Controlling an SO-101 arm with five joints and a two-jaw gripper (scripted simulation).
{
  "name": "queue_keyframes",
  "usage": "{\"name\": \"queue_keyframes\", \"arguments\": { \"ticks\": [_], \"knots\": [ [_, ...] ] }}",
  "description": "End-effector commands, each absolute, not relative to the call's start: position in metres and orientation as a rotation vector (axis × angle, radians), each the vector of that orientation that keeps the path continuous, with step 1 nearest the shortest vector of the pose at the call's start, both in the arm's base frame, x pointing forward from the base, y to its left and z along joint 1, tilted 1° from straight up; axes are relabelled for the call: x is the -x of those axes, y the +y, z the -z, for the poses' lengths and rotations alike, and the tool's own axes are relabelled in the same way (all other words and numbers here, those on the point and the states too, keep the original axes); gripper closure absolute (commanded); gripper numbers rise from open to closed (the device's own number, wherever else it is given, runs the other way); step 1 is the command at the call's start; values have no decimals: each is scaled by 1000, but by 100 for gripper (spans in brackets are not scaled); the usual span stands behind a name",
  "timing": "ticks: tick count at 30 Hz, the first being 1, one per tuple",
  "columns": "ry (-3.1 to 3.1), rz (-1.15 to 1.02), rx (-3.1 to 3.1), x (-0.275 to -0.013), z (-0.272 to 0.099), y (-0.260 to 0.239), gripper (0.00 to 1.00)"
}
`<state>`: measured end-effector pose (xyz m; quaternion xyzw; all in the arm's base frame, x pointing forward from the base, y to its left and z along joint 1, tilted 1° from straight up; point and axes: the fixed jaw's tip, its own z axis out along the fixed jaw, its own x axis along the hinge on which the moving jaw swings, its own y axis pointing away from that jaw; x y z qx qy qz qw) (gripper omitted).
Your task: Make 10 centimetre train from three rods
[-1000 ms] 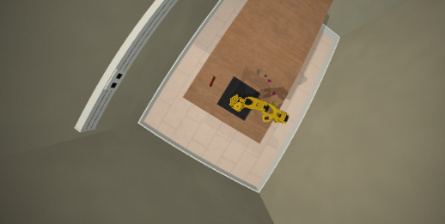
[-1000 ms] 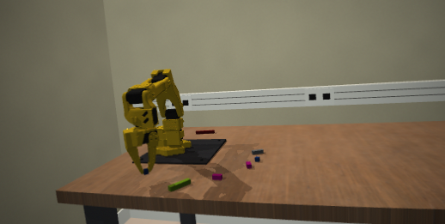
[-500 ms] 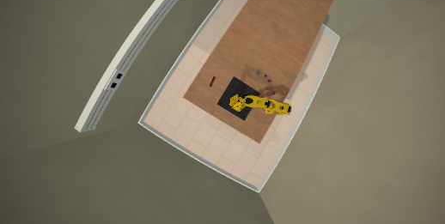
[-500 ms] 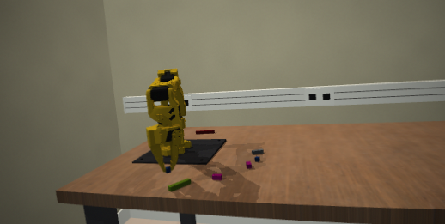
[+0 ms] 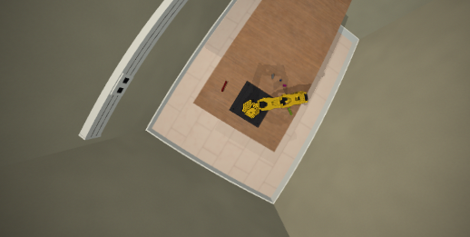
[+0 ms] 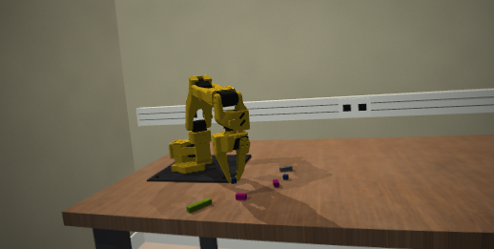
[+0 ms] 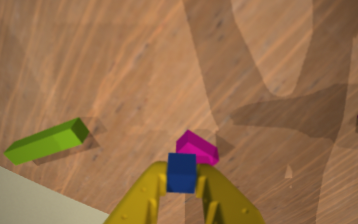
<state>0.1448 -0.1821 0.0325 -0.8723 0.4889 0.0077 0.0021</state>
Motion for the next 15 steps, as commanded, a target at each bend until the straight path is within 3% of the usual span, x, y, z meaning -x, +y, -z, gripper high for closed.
{"name": "queue_keyframes", "arguments": {
  "ticks": [1, 15],
  "knots": [
    [1581, -41, 2707, -160, -30, -172, 100],
    [1764, -50, 2611, -223, -27, -73, 100]
  ]
}}
